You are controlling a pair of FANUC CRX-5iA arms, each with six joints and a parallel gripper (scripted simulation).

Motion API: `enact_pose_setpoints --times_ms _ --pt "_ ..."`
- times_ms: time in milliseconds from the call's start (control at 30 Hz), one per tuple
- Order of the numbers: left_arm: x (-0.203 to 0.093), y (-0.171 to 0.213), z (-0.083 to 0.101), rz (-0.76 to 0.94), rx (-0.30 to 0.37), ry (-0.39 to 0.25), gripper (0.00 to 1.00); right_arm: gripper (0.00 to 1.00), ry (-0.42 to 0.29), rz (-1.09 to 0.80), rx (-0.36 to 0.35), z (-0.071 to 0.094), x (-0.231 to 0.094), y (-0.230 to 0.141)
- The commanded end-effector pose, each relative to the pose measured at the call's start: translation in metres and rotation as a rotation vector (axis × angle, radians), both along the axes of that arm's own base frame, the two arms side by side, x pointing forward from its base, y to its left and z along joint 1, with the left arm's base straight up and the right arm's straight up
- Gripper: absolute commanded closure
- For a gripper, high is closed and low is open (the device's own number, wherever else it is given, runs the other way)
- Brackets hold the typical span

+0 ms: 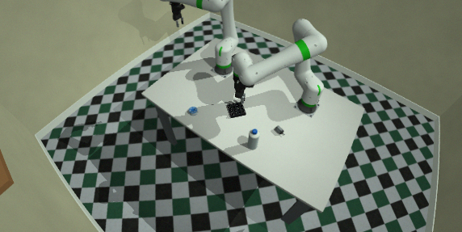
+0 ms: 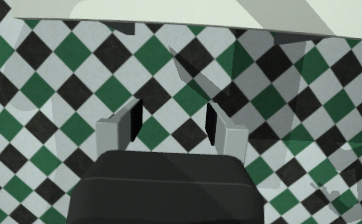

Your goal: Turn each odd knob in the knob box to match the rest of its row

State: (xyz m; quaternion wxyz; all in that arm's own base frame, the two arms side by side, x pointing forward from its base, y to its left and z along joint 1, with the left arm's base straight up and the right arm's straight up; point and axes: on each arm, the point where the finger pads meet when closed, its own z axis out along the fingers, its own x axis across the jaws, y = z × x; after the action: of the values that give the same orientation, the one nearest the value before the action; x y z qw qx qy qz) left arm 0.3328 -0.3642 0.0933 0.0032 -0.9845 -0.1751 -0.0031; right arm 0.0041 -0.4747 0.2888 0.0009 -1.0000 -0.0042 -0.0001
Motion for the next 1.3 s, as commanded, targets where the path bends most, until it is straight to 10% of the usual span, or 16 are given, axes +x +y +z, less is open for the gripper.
enact_pose_setpoints --times_ms 0,967,1267 --pt "0.0 0.0 0.003 -0.156 -0.008 0.005 0.54 0.0 0.0 0.0 -0.002 0.001 0.0 0.0" --pt "0.002 -0.008 0.012 -0.98 -0.004 0.007 0.54 0.0 0.0 0.0 -0.002 0.001 0.0 0.0" --pt "0.001 -0.008 0.013 -1.011 -0.004 0.007 0.54 0.0 0.0 0.0 -0.002 0.001 0.0 0.0"
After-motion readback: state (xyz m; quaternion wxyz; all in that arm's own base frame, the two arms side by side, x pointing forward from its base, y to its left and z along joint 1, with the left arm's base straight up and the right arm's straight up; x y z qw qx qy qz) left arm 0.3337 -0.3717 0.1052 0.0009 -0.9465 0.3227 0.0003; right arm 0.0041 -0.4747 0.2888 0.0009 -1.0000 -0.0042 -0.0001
